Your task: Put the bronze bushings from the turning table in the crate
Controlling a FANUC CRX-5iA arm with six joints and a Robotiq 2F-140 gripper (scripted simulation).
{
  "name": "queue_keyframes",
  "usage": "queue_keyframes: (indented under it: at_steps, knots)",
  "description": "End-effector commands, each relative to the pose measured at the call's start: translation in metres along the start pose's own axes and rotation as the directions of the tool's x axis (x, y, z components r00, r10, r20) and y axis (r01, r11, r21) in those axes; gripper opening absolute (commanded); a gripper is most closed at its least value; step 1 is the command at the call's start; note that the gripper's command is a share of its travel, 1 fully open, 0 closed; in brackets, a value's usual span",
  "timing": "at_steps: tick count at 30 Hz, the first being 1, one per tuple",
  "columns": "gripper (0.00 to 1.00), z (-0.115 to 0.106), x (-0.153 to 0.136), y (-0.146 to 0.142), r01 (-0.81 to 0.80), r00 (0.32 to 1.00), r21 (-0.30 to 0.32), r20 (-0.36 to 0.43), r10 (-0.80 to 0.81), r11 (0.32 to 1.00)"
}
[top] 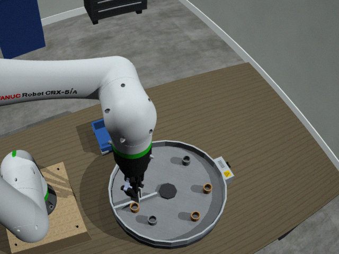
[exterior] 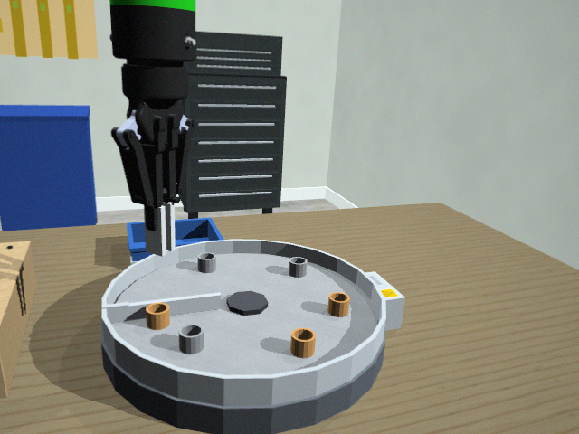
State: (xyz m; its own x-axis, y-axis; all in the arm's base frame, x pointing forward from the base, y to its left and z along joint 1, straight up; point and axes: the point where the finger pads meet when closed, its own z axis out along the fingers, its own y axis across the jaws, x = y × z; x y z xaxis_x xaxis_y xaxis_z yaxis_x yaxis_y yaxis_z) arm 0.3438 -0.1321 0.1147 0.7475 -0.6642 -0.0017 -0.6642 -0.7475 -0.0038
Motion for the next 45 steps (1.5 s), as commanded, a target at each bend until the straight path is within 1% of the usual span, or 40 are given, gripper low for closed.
queue_keyframes:
  at_steps: [1, 5, 6, 45]
  knots:
    - [0.07, -0.0002, 0.0001, -0.0001, 0.0, 1.0, 0.0, 0.0, 0.0, 1.0]
    - [0.07, -0.0002, 0.0001, -0.0001, 0.0, 1.0, 0.0, 0.0, 0.0, 1.0]
    - [0.09, -0.0002, 0.0001, -0.0001, 0.0, 1.0, 0.0, 0.0, 0.0, 1.0]
    - [0.09, -0.0002, 0.0001, -0.0001, 0.0, 1.0, 0.0, 0.0, 0.0, 1.0]
